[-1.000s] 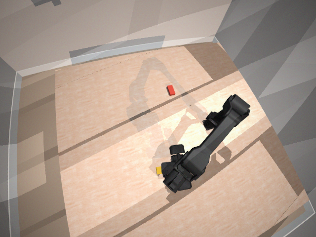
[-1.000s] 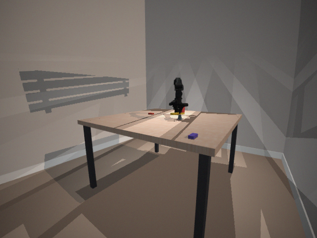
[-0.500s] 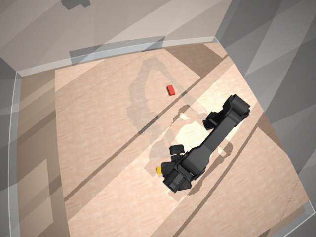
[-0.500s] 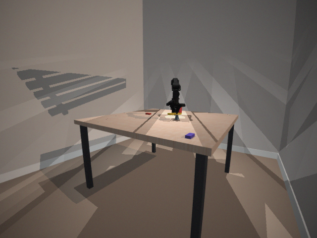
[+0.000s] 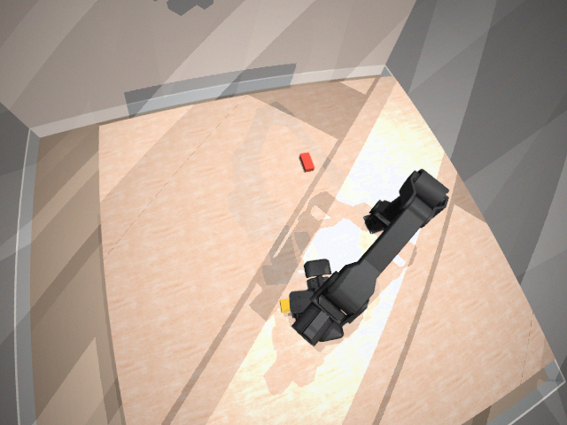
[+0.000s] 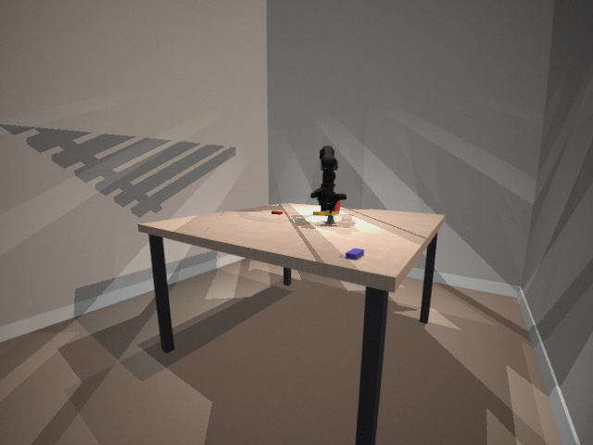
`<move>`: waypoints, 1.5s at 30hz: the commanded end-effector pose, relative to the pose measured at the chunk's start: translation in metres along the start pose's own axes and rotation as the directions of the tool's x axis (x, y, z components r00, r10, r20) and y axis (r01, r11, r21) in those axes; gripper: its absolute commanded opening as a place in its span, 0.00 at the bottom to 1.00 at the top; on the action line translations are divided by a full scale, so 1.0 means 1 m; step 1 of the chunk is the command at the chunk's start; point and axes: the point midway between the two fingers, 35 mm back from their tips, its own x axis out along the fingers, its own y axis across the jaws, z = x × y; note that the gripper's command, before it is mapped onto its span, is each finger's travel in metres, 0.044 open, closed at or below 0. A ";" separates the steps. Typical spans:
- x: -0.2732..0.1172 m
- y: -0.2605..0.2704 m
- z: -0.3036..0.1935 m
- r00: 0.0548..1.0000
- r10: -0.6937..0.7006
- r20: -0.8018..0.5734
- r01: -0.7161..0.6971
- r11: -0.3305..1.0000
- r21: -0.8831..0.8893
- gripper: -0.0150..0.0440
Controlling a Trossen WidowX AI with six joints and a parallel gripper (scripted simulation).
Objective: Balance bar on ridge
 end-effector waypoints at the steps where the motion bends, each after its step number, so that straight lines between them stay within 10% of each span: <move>1: 0.001 0.001 0.000 1.000 0.004 -0.003 -0.004 1.000 0.001 0.25; 45: 0.004 0.001 -0.001 1.000 0.004 -0.003 -0.004 1.000 0.001 0.25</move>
